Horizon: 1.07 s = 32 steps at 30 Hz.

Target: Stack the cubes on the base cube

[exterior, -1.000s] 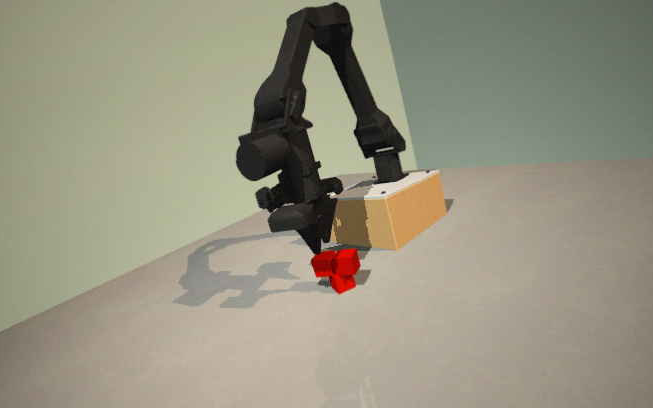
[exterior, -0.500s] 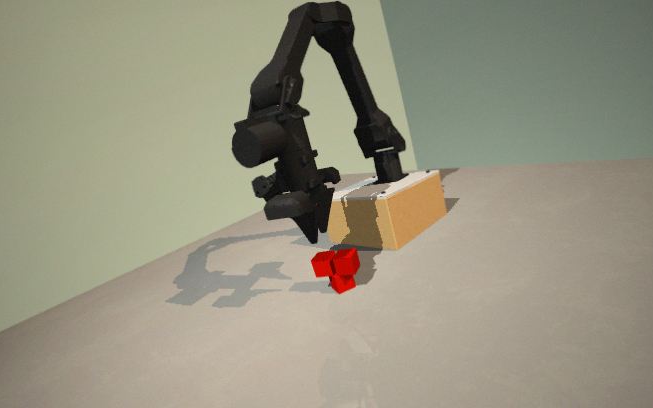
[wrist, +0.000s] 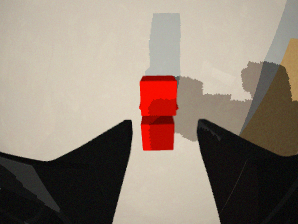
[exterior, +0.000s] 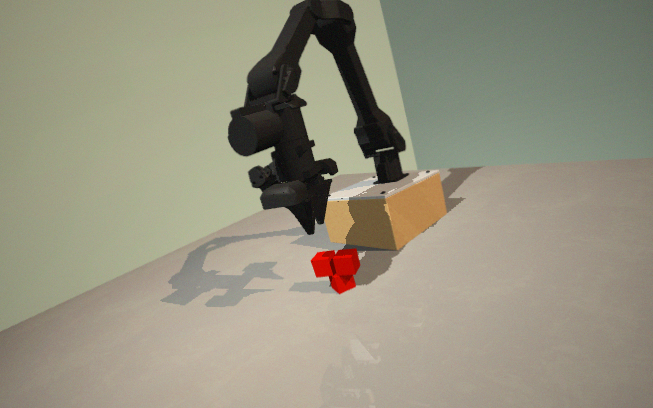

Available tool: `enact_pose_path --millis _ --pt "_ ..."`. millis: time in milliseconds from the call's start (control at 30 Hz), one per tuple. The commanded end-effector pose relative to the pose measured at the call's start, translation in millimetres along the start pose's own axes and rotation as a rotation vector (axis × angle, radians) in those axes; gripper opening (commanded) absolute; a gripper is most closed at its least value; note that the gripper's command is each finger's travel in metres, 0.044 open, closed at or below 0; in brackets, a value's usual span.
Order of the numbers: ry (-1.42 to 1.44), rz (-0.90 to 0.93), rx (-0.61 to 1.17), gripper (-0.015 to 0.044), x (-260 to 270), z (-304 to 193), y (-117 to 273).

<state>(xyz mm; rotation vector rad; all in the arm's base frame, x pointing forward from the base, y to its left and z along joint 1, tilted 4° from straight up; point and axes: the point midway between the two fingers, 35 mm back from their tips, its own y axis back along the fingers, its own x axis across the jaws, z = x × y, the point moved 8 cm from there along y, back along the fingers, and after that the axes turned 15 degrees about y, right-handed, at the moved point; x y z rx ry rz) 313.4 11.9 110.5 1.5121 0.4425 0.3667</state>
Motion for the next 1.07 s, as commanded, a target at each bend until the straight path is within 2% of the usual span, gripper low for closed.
enact_pose_path --millis 0,200,233,500,833,1033 --pt "-0.003 0.006 -0.003 0.0231 1 1 4" --pt "0.0 0.0 0.0 0.0389 0 0 9" --pt "0.0 0.0 0.0 0.04 0 0 10" --pt "0.001 -0.008 0.004 0.04 -1 -3 9" --pt "0.001 -0.004 0.015 0.04 44 -131 14" --pt "0.001 -0.004 0.015 0.04 45 -141 14"
